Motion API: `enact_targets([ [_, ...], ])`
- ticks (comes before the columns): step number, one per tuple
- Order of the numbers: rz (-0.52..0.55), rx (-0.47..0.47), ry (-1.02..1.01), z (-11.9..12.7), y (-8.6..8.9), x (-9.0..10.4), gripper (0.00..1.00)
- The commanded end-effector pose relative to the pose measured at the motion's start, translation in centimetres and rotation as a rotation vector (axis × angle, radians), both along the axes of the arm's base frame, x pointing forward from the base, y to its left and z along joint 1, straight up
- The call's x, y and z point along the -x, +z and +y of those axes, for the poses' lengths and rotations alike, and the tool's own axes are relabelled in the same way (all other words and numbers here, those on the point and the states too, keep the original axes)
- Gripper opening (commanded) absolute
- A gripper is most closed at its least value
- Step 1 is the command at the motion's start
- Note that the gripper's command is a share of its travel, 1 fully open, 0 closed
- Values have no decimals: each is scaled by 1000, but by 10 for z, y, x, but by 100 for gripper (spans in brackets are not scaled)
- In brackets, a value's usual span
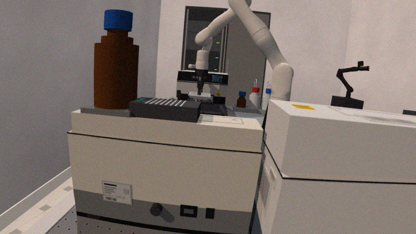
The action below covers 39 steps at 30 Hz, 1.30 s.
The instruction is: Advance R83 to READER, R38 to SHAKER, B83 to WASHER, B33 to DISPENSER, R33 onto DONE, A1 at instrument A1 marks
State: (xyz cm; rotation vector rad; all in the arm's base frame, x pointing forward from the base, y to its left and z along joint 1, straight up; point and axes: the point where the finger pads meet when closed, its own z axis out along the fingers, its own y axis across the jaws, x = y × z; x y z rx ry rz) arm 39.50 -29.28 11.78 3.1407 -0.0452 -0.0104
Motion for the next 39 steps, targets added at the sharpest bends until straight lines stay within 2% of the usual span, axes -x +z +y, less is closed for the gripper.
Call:
enact_targets([
  [1, -3, 0, 6, 0, -3, -1, 94],
  [16, -3, -2, 6, 0, -20, 0, 94],
  [39, -2, 0, 1, 0, -18, 0, 94],
])
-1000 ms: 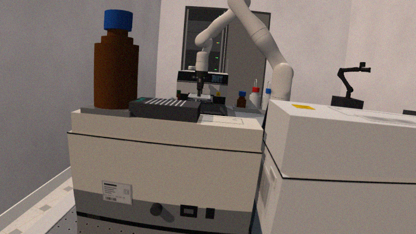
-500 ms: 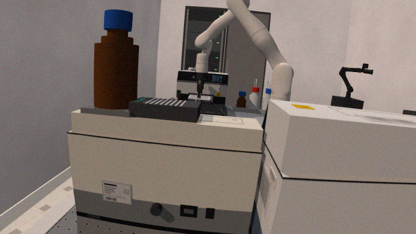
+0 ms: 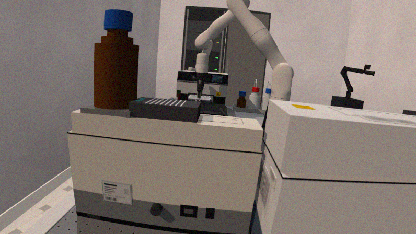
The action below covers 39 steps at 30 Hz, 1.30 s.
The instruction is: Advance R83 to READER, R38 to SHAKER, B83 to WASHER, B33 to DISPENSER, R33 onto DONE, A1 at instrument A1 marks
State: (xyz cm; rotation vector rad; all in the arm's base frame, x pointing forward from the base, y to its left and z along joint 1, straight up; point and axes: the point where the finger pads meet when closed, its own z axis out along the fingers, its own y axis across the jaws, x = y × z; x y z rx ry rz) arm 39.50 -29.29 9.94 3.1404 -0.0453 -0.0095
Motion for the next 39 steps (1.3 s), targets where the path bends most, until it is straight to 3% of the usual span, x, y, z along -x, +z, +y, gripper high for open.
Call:
enact_targets([
  [1, -1, 0, 1, 0, 0, 0, 94],
  [39, -3, -1, 4, 0, -9, 0, 94],
])
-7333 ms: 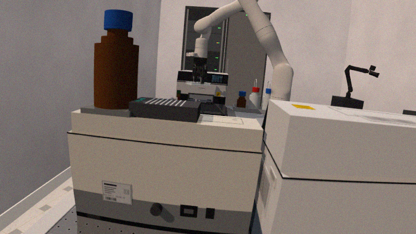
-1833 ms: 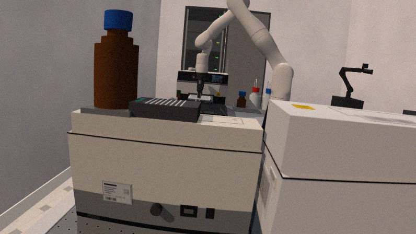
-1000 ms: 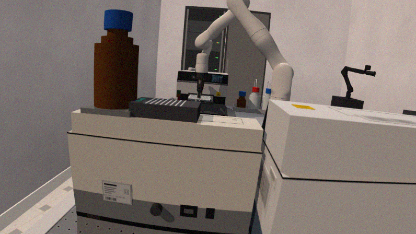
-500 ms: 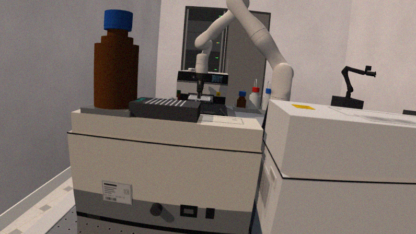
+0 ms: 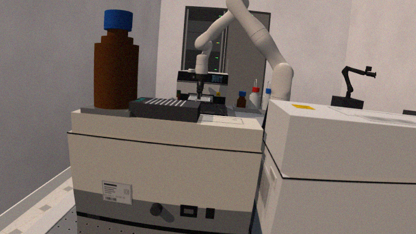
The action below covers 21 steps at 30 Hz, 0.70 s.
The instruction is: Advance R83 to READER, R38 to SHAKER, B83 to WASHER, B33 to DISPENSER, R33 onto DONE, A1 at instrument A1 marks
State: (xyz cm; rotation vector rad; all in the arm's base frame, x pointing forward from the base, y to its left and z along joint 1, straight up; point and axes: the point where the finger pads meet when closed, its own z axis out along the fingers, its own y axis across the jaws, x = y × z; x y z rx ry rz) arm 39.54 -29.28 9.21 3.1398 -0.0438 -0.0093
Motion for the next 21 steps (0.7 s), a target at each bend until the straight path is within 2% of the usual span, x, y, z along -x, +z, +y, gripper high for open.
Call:
enact_targets([
  [1, -3, -1, 3, 0, -2, 0, 94],
  [21, -1, -1, 0, 0, -4, 0, 94],
])
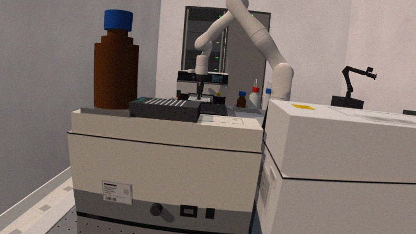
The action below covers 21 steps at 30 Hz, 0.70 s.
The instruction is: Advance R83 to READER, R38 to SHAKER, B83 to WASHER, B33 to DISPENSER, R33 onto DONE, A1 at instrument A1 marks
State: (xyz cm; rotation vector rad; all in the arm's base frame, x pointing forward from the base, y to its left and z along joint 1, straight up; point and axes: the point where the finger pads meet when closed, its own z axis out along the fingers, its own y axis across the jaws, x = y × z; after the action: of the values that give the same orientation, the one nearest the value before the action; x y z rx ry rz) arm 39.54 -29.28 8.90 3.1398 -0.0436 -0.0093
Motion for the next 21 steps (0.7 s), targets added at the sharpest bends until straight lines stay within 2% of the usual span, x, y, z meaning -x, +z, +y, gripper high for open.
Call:
enact_targets([
  [1, 1, -4, 2, 1, 1, 1, 100],
  [19, -1, -1, 0, 0, 1, 0, 100],
  [21, 2, -1, 1, 0, 5, 2, 100],
])
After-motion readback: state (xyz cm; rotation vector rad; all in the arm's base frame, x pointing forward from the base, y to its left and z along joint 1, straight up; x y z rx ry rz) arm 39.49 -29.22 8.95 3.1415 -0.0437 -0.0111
